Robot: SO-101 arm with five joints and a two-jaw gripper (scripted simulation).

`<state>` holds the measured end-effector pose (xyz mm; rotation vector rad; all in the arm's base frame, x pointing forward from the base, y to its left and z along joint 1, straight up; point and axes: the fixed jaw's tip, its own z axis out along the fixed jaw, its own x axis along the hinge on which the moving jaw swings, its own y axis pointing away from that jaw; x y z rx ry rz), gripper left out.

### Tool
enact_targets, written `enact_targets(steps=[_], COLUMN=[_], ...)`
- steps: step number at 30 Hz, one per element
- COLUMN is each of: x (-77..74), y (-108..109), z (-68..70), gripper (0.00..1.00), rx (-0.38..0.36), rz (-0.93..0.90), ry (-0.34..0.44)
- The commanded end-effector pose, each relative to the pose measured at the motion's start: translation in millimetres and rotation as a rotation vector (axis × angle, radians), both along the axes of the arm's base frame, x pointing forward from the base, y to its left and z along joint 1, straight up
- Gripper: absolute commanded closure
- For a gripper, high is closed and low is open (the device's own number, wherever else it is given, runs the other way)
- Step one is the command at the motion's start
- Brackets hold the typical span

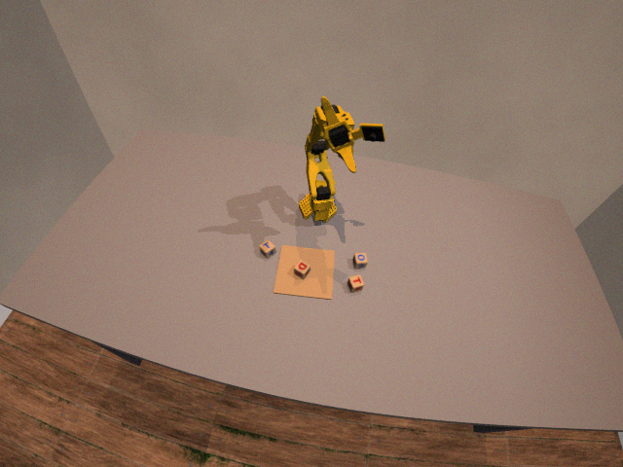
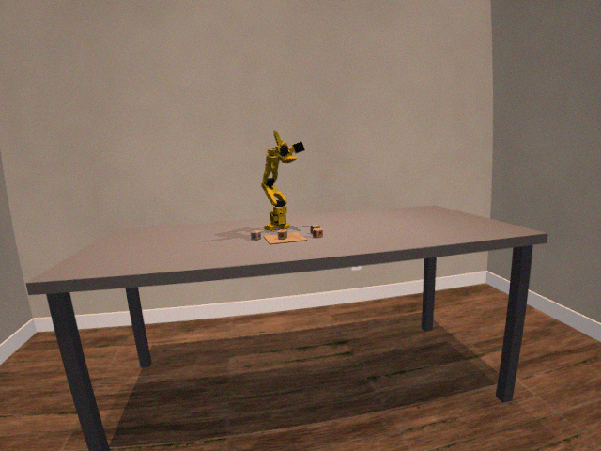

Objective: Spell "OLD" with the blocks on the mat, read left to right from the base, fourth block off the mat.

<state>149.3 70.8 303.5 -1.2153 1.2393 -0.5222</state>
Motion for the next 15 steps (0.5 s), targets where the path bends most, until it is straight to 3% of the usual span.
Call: enact_targets(steps=[1, 9, 15], x=[-0.1, 5.5, 6.2], y=[-1.6, -5.3, -5.9], z=[2.5, -12.3, -14.5], gripper=[0.00, 0.00, 0.00], rx=[0.018, 0.062, 0.069], rz=[-0.011, -0.062, -0.070], ry=[-0.005, 0.099, 0.114])
